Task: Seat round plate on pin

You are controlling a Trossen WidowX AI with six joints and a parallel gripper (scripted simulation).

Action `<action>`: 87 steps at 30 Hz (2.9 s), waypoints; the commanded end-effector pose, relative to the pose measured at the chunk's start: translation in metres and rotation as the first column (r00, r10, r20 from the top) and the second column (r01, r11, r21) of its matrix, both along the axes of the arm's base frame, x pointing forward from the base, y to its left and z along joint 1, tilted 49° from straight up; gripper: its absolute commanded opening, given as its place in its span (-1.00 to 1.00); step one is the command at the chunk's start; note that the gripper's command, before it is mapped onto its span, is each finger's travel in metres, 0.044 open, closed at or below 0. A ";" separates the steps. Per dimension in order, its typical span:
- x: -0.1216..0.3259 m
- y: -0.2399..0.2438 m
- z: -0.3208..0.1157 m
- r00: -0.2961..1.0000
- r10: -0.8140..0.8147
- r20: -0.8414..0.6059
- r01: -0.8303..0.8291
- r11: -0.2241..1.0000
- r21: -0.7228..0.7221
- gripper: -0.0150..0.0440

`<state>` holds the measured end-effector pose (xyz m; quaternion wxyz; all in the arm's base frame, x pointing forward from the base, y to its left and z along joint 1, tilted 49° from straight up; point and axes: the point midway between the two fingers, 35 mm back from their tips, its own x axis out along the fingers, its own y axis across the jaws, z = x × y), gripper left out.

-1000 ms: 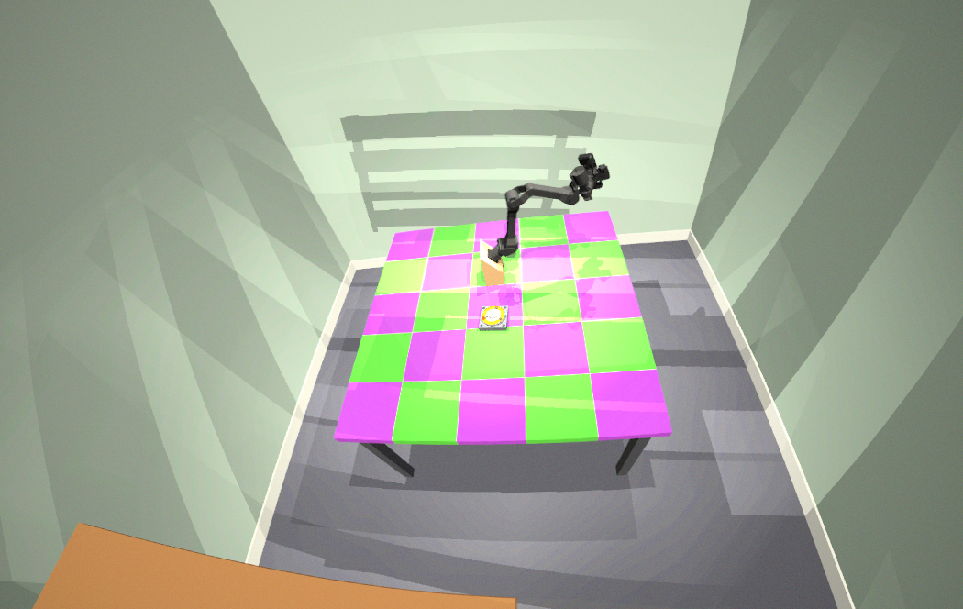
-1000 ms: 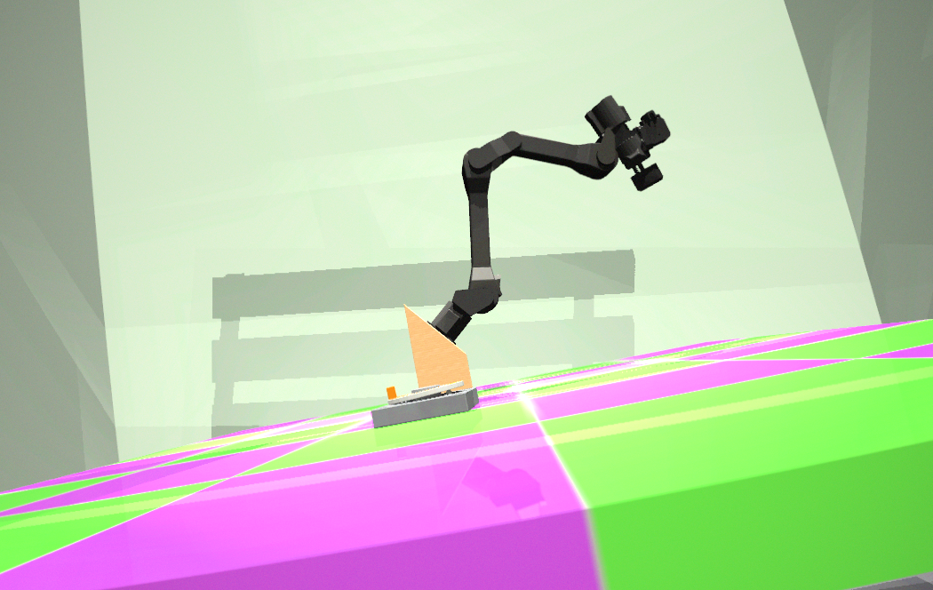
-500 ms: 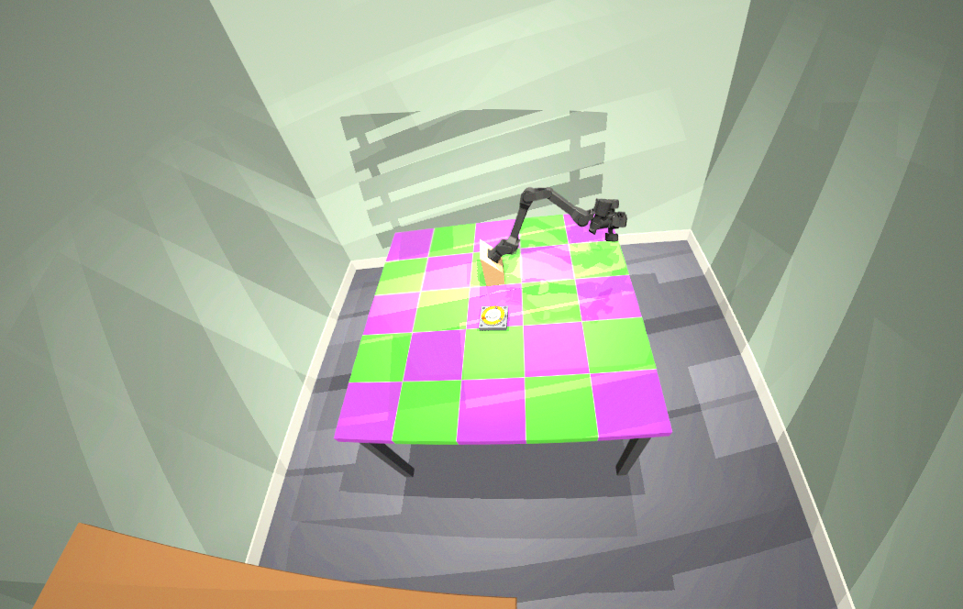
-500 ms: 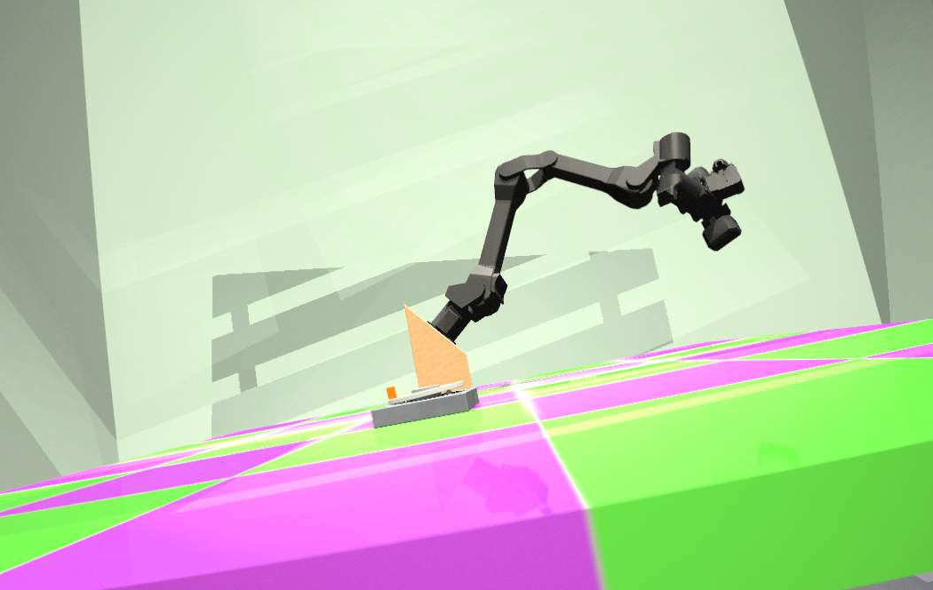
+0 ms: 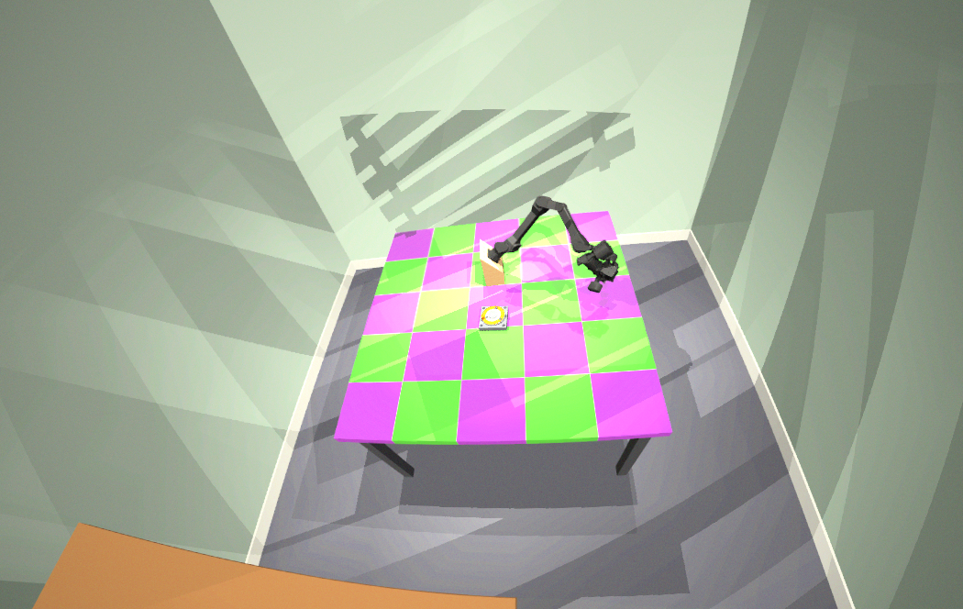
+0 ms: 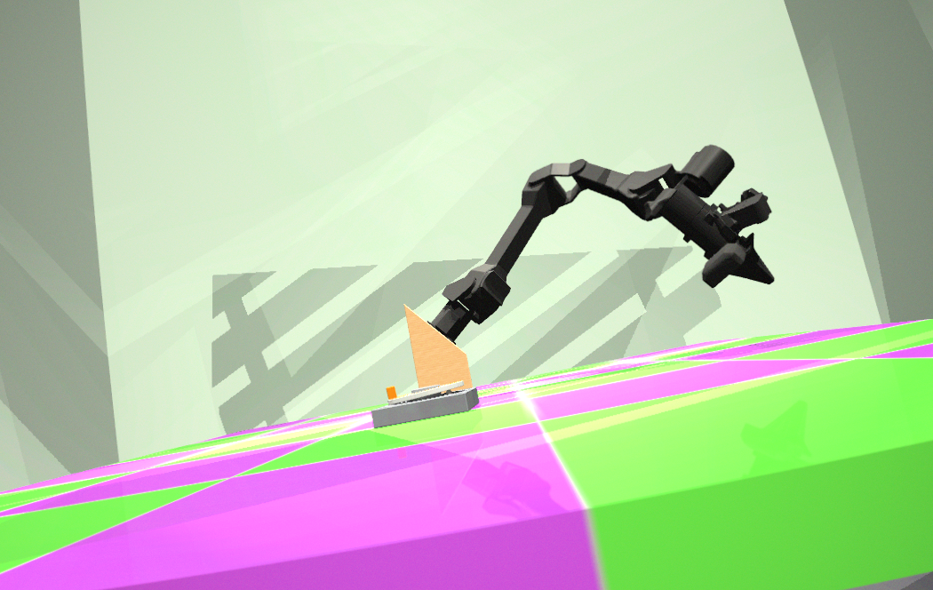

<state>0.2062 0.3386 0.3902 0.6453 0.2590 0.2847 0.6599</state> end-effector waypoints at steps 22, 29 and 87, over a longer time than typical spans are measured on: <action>0.181 -0.238 -0.324 0.863 -0.480 -0.157 0.264 0.694 -0.670 -0.49; 0.139 -0.323 -0.400 0.789 -0.514 -0.335 0.130 0.674 -0.727 -0.49; 0.098 -0.335 -0.475 0.698 -0.488 -0.524 0.024 0.747 -0.664 -0.49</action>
